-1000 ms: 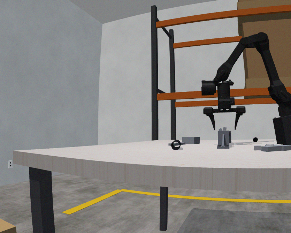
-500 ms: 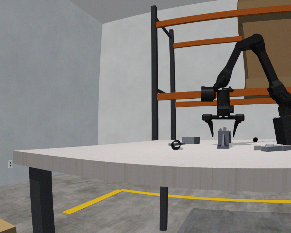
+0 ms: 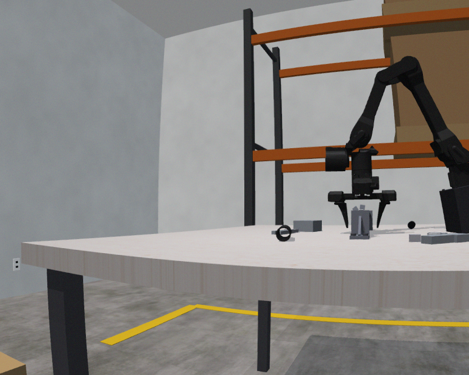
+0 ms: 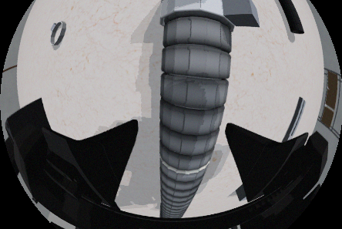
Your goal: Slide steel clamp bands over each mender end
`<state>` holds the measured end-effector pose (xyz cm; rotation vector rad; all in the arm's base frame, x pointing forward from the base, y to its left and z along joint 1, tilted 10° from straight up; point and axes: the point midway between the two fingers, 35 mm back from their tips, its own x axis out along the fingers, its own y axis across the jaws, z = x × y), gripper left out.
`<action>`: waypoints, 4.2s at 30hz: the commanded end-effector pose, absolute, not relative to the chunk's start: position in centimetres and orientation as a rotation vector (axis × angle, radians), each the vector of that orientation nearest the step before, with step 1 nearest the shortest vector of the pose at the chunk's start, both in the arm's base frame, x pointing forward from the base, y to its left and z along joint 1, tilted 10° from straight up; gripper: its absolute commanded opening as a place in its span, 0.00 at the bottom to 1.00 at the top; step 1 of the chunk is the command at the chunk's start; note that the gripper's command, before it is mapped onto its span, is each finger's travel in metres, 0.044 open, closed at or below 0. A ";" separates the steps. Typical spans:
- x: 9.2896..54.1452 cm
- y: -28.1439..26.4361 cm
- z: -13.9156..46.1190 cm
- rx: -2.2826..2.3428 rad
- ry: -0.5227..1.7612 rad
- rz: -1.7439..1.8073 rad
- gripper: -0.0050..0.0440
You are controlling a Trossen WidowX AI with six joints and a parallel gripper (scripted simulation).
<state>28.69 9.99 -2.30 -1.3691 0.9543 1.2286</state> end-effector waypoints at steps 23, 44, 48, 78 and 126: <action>28.6 9.9 -2.6 -1.367 0.965 1.227 0.41; 28.6 9.9 -2.6 -1.367 0.965 1.227 0.20; 28.6 9.9 -2.6 -1.367 0.965 1.227 0.40; 28.8 4.6 1.7 -1.367 0.965 1.227 1.00; 29.5 4.9 -2.7 -1.367 0.965 1.227 0.48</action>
